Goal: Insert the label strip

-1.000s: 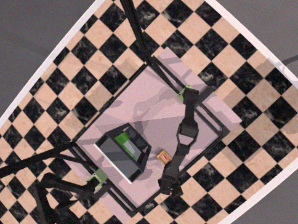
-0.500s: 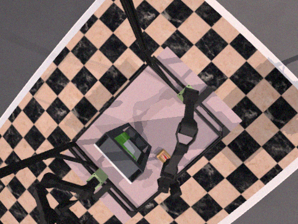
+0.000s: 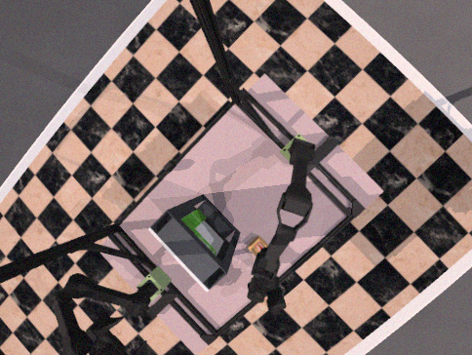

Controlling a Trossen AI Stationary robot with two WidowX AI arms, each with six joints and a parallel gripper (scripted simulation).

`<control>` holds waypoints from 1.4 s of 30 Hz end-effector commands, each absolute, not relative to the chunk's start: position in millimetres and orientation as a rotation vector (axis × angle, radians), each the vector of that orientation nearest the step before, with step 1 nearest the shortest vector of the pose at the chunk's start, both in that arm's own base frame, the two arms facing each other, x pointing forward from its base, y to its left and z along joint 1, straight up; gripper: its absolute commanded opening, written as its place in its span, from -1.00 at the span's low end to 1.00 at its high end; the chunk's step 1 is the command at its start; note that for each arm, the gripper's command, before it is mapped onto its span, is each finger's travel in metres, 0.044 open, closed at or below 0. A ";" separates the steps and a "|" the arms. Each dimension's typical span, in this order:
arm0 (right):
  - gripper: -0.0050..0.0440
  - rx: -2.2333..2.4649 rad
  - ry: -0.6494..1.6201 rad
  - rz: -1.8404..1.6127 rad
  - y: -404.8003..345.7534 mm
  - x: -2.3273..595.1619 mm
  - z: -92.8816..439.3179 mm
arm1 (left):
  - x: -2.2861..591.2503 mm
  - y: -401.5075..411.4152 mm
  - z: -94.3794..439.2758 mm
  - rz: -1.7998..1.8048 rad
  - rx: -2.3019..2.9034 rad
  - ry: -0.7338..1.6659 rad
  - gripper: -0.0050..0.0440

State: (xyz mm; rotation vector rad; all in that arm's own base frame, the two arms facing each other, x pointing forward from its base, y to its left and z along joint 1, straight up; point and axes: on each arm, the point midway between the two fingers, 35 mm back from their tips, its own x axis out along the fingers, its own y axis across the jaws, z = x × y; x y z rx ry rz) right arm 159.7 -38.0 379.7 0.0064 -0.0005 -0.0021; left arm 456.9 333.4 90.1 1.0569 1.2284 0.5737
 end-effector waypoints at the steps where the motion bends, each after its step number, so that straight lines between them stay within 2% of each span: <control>1: 1.00 -0.005 -0.002 0.000 -37.0 159.4 382.6 | 458.0 332.7 120.5 0.625 1.071 1.177 -1.00; 42: 1.00 -0.005 -0.002 0.000 -37.0 159.4 382.6 | 449.4 319.4 136.9 0.820 1.182 1.156 -1.00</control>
